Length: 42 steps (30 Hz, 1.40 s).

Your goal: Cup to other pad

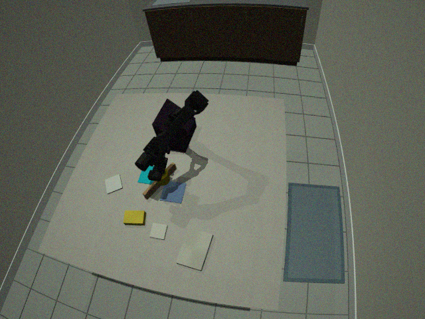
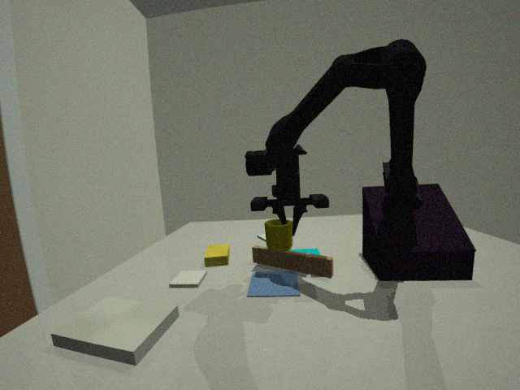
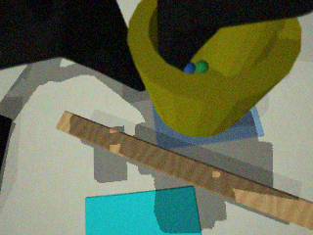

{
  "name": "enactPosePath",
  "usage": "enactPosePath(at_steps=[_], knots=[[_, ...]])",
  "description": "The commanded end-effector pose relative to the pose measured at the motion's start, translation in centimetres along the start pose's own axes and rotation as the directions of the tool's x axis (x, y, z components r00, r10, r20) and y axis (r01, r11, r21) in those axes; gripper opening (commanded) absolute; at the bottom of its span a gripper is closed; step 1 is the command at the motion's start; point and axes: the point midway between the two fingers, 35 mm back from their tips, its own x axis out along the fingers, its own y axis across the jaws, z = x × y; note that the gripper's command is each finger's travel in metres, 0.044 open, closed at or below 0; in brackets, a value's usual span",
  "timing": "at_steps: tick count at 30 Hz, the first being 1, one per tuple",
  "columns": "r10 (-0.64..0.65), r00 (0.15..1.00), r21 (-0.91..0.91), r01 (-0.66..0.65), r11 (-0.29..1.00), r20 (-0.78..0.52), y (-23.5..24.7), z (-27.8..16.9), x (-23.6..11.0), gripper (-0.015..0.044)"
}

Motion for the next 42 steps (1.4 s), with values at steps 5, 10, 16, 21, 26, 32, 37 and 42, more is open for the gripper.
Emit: enactPosePath(at_steps=[5,10,16,21,26,32,37,42], knots=[[-0.005,1.0,0.001,0.005,1.0,0.003,-1.1,2.1,0.0,0.0],[-0.005,1.0,0.001,0.005,1.0,0.003,-1.7,3.3,-0.1,0.0],[-0.005,1.0,0.002,0.005,1.0,0.004,-2.4,4.7,-0.2,0.0],[-0.005,1.0,0.002,0.005,1.0,0.005,-2.9,5.8,-0.2,0.0],[-0.006,1.0,0.002,0.006,1.0,0.006,-3.5,7.0,-0.3,0.0],[-0.006,1.0,0.002,0.006,1.0,0.007,-4.2,8.3,-0.3,0.0],[-0.006,1.0,0.002,0.006,1.0,0.008,-4.9,9.5,-0.4,0.0],[-0.006,1.0,0.002,0.006,1.0,0.008,-5.5,10.5,-0.4,0.0]])
